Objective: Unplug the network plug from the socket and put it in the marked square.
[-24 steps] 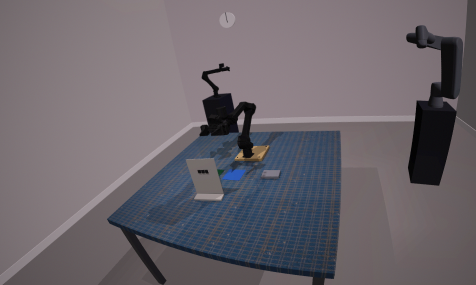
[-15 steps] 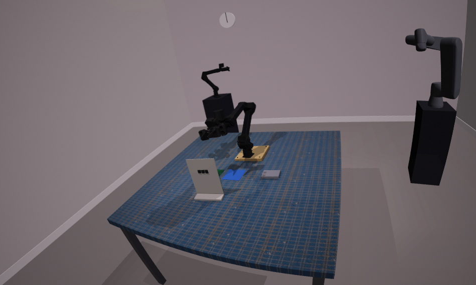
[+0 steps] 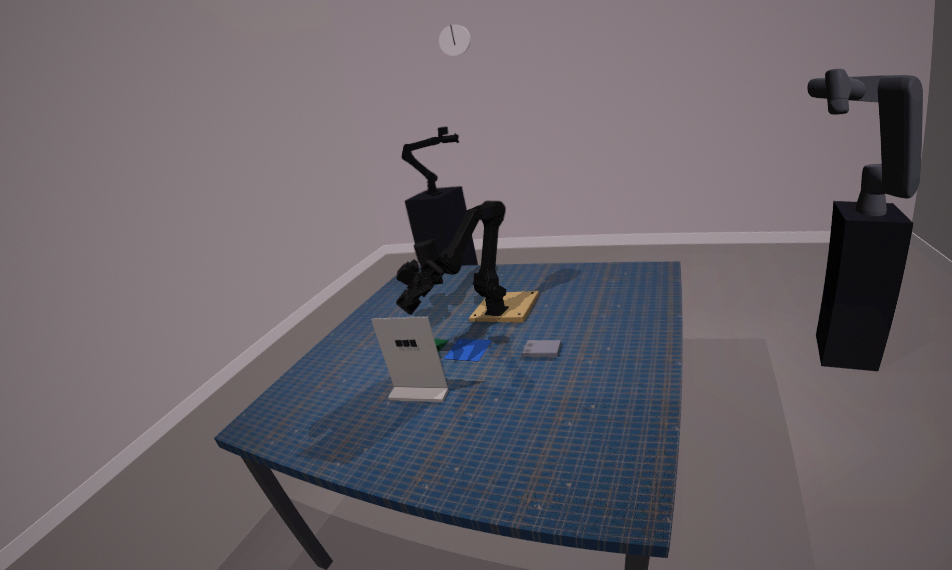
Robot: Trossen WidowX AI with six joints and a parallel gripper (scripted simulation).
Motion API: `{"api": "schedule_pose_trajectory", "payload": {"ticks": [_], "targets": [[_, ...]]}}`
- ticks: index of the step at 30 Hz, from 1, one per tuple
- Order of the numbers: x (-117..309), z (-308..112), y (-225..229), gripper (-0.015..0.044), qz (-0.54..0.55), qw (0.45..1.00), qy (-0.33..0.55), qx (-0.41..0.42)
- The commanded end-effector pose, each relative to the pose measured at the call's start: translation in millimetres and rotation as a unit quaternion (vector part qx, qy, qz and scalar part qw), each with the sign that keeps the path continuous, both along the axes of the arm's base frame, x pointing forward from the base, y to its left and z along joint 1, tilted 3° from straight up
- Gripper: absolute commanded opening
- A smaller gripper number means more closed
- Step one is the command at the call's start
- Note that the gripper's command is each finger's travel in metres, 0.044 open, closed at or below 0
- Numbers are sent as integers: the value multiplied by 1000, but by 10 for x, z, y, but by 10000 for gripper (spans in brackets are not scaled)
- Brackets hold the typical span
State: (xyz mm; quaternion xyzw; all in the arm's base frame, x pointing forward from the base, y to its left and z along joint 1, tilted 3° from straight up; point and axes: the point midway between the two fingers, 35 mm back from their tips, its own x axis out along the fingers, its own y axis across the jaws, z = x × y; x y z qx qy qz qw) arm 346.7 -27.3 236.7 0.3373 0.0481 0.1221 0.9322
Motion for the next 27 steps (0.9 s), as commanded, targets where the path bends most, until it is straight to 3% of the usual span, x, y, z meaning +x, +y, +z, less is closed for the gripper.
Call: {"api": "schedule_pose_trajectory", "payload": {"ticks": [1,19,27], "targets": [[-34,-201,-59,156,27,997,29,70],[-463,-858,-257,156,124,912,165,354],[-478,-877,-259,156,127,907,170,363]]}}
